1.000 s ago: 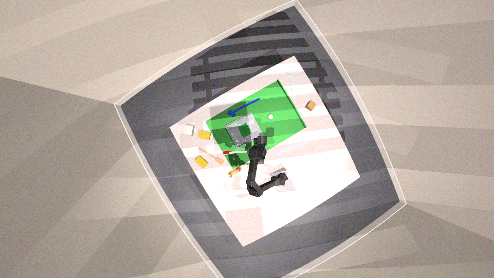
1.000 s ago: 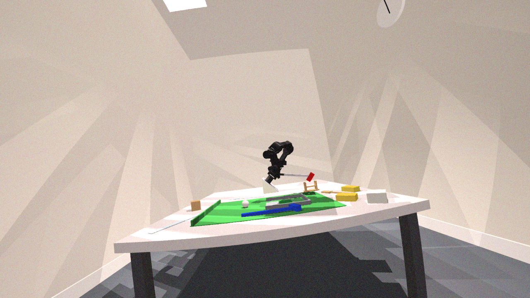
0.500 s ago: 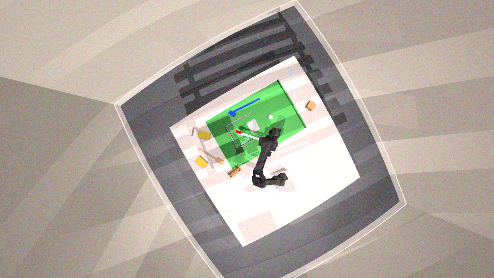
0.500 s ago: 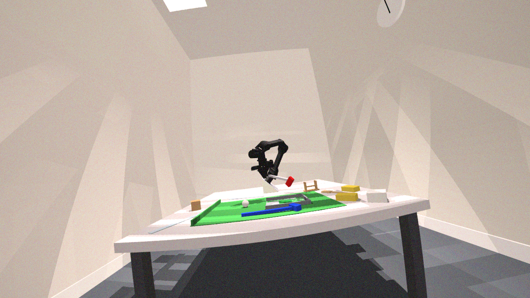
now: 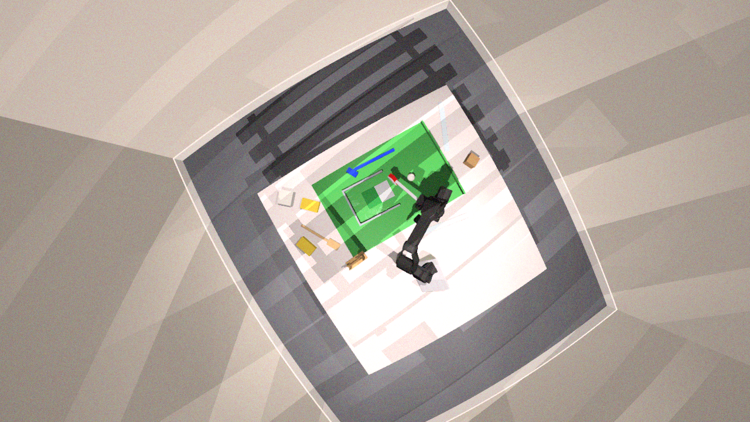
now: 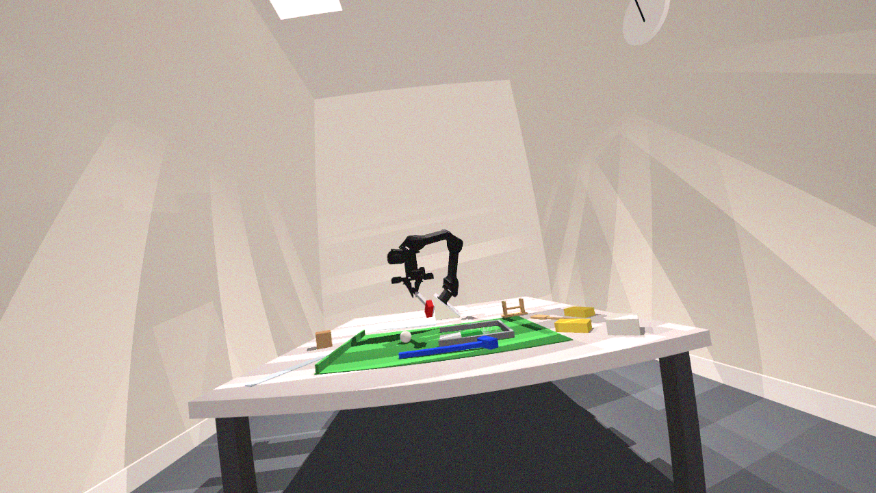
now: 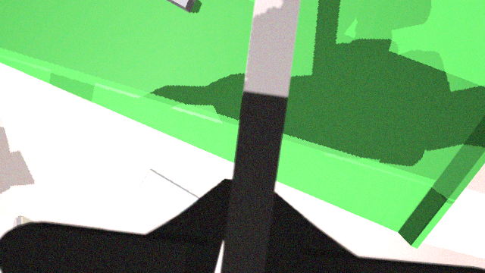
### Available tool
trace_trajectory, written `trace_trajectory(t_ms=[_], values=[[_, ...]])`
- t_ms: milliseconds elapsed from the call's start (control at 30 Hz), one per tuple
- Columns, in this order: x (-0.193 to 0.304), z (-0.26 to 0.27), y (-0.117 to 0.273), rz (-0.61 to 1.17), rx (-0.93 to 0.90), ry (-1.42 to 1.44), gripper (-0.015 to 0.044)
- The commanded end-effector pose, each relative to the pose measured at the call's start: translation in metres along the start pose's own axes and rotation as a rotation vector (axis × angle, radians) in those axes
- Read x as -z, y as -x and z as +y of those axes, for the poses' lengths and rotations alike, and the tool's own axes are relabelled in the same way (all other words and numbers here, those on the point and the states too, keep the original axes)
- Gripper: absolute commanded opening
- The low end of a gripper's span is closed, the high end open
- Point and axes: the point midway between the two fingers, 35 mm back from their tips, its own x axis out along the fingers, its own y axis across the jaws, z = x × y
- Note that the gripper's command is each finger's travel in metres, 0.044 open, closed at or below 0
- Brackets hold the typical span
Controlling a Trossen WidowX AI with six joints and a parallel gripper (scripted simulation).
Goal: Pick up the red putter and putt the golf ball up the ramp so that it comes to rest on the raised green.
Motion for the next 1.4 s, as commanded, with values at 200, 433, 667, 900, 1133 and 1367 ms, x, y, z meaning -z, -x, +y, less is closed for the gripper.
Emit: trace_trajectory(t_ms=[200, 433, 667, 900, 1133, 1367], values=[[0.049, -0.056, -0.003, 0.017, 0.013, -0.279, 0.0000], [0.062, -0.068, -0.005, 0.022, 0.013, -0.345, 0.0000], [0.062, -0.068, -0.024, 0.022, 0.013, -0.345, 0.0000], [0.063, -0.068, -0.045, 0.022, 0.012, -0.345, 0.0000], [0.063, -0.068, -0.052, 0.021, 0.012, -0.344, 0.0000], [0.063, -0.068, -0.063, 0.021, 0.012, -0.344, 0.0000]])
